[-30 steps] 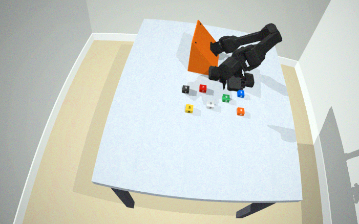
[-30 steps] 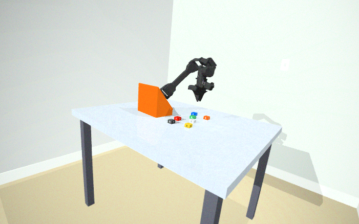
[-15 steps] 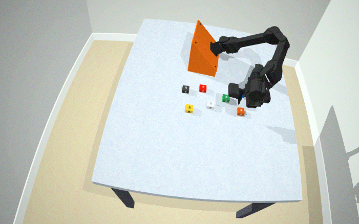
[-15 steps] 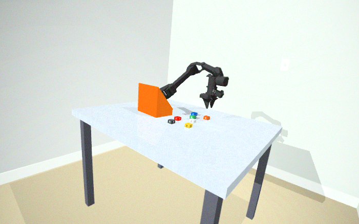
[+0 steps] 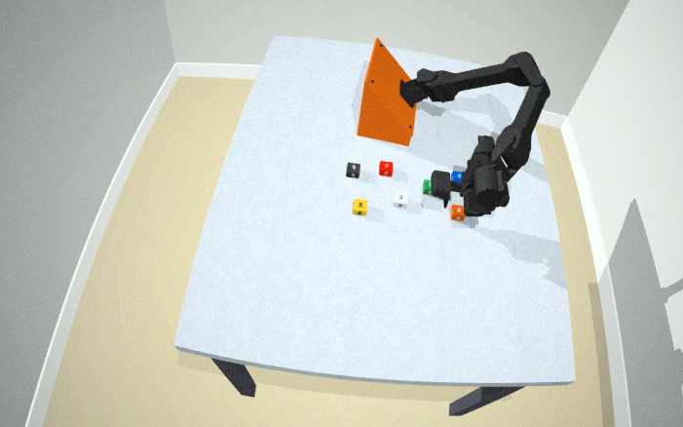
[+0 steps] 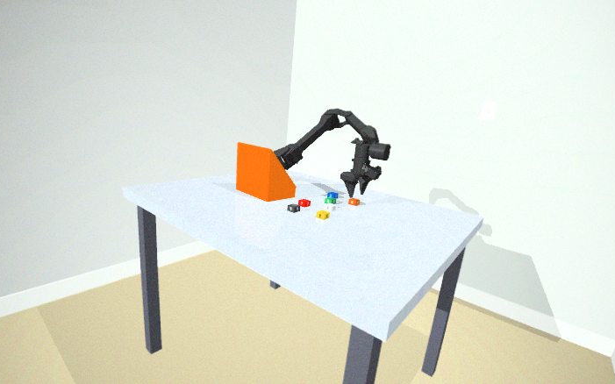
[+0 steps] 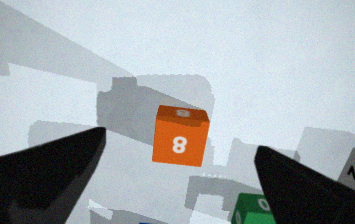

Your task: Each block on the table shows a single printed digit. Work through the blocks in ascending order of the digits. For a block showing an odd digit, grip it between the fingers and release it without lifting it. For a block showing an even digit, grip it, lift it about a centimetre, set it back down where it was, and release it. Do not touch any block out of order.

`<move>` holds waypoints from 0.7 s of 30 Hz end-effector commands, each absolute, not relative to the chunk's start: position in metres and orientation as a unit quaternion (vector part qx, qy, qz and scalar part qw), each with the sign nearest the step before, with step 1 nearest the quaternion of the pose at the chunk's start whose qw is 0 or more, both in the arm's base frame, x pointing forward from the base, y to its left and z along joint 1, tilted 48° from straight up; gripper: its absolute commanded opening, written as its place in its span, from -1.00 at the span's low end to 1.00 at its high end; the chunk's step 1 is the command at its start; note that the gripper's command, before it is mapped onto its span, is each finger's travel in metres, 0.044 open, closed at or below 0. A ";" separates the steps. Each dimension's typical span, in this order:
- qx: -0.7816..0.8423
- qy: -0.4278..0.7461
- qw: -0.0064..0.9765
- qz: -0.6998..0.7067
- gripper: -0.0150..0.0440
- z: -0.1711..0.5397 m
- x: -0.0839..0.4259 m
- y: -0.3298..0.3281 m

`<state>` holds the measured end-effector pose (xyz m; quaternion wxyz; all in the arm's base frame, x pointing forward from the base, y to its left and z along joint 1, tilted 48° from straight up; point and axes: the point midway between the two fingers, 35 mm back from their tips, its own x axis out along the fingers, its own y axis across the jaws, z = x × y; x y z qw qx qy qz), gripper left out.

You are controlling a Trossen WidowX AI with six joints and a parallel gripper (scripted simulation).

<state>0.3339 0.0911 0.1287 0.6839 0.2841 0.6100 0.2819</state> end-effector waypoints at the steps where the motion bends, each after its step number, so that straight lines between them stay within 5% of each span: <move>1: 0.285 0.610 0.683 0.283 0.86 0.125 0.334 0.097; 14: 0.285 0.610 0.683 0.284 0.86 0.113 0.335 0.111; 21: 0.285 0.610 0.683 0.284 0.24 0.113 0.335 0.111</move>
